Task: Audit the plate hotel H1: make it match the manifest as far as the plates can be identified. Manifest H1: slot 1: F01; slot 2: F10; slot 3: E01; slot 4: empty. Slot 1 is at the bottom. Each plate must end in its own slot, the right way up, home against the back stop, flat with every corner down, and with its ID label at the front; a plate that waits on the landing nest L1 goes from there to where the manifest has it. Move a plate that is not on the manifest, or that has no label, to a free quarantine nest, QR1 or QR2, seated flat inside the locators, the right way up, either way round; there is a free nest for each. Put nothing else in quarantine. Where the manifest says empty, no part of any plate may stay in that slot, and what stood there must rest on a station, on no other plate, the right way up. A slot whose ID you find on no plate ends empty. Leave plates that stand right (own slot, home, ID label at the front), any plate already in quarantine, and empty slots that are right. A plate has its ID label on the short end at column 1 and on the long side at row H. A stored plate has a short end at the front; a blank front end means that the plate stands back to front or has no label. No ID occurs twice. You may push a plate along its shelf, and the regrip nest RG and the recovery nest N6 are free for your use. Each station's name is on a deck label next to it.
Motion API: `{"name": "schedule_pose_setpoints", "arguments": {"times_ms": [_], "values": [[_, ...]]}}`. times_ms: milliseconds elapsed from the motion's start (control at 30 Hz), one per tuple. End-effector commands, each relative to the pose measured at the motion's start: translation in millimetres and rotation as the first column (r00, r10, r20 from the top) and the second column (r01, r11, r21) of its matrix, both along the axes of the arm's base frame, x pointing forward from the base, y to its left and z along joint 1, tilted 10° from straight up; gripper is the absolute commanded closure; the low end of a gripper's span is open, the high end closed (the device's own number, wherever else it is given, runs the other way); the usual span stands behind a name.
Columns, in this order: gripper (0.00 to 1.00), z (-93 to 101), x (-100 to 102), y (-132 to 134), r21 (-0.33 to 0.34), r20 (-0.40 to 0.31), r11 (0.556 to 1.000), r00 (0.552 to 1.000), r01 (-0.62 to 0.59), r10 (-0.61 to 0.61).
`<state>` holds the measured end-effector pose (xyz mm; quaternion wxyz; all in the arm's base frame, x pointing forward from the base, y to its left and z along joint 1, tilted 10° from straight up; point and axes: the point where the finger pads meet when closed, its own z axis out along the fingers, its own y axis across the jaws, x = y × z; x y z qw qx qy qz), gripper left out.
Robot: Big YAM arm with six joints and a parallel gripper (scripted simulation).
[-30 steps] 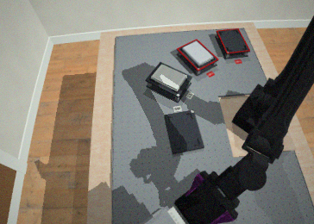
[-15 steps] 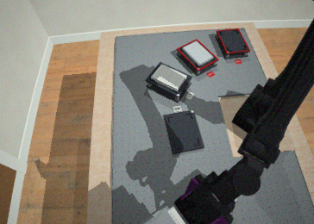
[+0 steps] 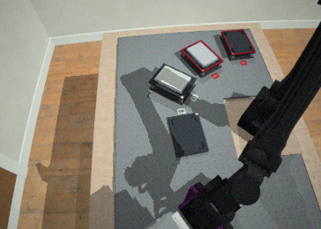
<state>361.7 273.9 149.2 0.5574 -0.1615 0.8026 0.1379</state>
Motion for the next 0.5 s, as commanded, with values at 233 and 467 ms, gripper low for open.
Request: {"name": "schedule_pose_setpoints", "arguments": {"times_ms": [233, 467], "values": [[0.00, 30.3, 31.3, 13.2, 0.039, 0.058, 0.999, 0.998, 0.009, -0.012], [0.00, 30.4, 37.2, 15.5, 0.036, 0.054, 0.999, 0.998, 0.010, -0.012]]}}
